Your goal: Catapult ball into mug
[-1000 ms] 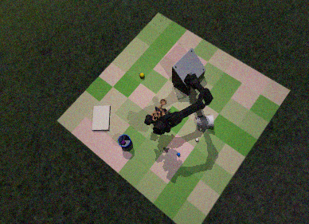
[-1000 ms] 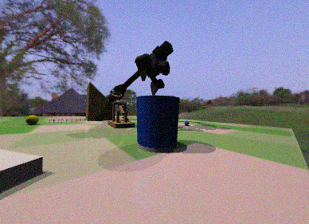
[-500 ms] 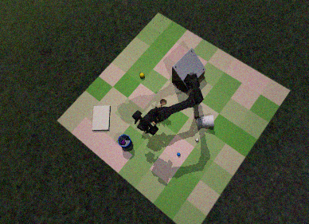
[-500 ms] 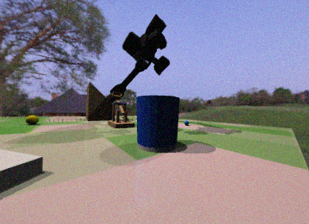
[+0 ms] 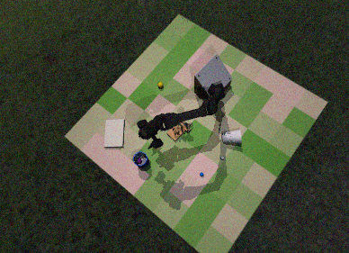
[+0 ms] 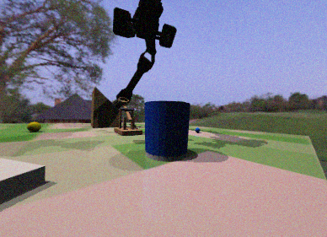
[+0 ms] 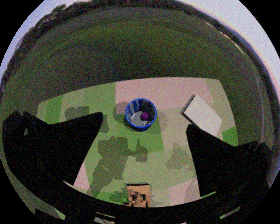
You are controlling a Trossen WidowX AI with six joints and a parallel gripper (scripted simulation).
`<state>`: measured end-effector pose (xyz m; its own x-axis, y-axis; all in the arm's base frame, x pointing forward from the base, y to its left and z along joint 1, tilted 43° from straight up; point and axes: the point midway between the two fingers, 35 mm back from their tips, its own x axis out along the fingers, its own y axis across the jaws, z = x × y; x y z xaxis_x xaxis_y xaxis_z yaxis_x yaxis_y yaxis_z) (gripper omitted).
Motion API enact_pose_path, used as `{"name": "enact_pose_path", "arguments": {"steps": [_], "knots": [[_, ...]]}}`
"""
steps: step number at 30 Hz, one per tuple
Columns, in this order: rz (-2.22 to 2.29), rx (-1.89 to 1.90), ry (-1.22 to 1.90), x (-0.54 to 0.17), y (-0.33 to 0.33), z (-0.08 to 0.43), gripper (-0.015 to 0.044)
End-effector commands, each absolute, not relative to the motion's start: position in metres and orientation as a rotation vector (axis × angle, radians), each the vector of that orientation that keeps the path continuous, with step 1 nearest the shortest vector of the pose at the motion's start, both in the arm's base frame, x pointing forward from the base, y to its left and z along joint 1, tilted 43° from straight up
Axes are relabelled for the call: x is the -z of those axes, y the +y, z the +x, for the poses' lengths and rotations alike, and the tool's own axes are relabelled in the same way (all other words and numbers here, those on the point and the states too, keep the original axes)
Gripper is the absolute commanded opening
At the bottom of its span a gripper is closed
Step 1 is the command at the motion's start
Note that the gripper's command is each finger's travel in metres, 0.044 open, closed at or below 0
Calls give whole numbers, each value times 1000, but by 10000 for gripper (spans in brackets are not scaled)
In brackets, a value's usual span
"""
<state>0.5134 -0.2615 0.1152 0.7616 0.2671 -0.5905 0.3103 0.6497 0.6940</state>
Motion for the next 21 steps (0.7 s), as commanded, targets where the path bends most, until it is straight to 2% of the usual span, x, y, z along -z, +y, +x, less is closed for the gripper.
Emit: {"name": "enact_pose_path", "arguments": {"steps": [1,21], "knots": [[908,20,720,-115,-263,518,440],[902,13,719,-118,-258,512,440]]}}
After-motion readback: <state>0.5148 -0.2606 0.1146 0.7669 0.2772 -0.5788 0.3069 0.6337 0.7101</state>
